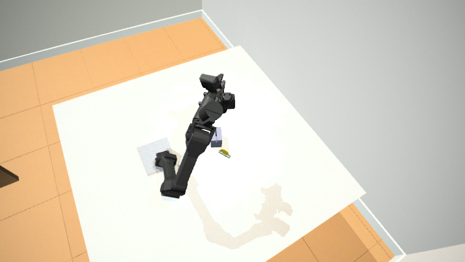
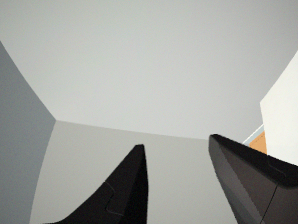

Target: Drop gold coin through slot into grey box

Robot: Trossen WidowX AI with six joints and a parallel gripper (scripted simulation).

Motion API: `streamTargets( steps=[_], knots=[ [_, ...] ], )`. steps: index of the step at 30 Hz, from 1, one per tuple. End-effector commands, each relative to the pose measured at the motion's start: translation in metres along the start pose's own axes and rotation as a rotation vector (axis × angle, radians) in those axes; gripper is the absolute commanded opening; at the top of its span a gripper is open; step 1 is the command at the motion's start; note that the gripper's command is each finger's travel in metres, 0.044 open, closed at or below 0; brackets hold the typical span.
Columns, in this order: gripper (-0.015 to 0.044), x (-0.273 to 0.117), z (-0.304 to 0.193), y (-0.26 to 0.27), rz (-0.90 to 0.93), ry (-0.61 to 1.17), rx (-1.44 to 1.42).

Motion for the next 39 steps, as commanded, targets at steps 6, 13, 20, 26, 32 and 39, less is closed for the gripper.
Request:
streamTargets(
  steps=[6, 13, 20, 26, 32, 39],
  knots=[
    [0.0161, 0.06, 0.012, -0.115, -0.576, -0.08, 0.15],
    [0.0161, 0.07, 0.023, -0.204, -1.012, -0.167, 0.253],
    [0.0161, 0.054, 0.032, -0.289, -1.48, -0.222, 0.287],
    [0.0161, 0.039, 0.03, -0.323, -1.696, -0.233, 0.282],
    [0.0161, 0.039, 0.03, -0.323, -1.696, -0.233, 0.282],
    [0.0161, 0.034, 0.026, -0.355, -1.696, -0.234, 0.281]
  ],
)
Point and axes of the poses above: the point midway between the two fingers, 35 mm back from their tips, its own x axis out along the fingers, its own y axis across the jaws, z = x × y, the point moved 7 cm from there along -x, back along the fingers, and after that the axes turned 8 degrees about x, right-handed, at the moved point
